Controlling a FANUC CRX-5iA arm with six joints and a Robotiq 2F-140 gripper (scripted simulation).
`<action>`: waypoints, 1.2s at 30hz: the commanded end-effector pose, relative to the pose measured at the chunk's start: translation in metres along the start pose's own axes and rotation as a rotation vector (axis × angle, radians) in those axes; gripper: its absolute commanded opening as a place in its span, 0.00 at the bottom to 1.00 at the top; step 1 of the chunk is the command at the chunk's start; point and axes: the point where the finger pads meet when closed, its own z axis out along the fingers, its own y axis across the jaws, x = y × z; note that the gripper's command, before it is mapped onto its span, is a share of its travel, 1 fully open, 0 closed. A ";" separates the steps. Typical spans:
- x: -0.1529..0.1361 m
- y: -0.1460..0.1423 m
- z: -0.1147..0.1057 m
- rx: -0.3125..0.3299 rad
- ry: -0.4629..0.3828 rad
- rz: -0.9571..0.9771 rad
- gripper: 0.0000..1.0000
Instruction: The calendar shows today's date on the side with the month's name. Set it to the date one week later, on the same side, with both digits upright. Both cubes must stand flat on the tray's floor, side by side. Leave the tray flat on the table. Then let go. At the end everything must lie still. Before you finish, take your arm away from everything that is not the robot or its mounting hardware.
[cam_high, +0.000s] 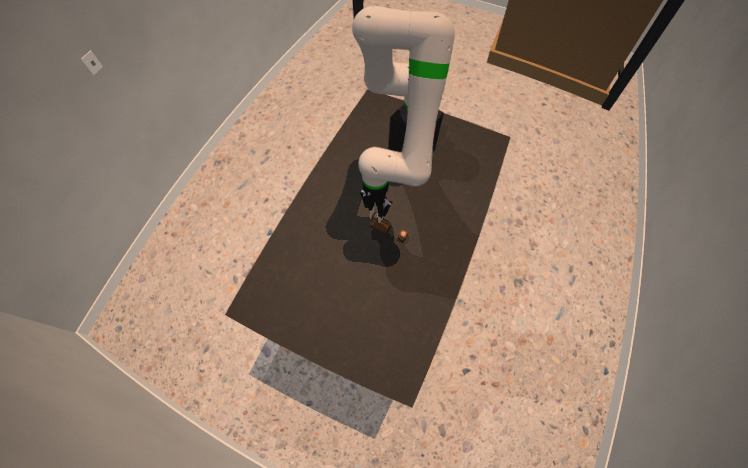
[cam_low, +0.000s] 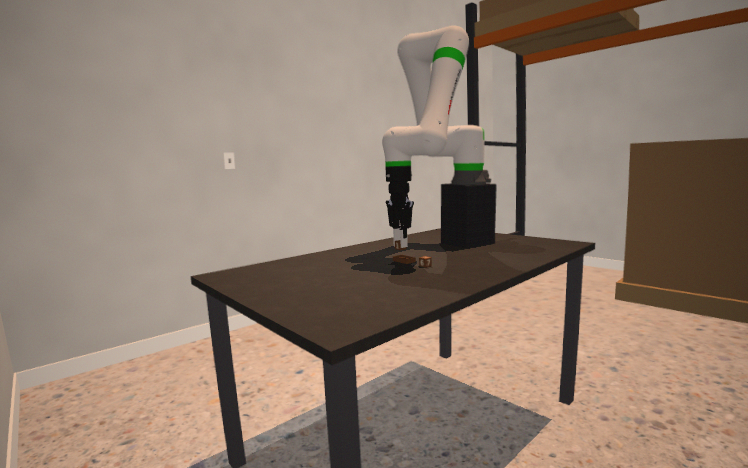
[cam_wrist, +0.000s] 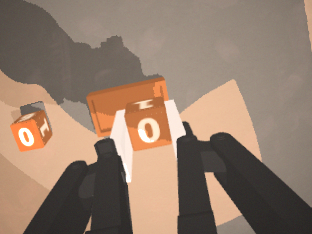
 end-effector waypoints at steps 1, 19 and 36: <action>0.000 0.000 0.001 0.000 0.000 0.000 0.17; 0.000 0.000 0.015 0.000 0.000 0.000 0.17; 0.000 0.000 0.023 0.000 0.000 0.000 0.17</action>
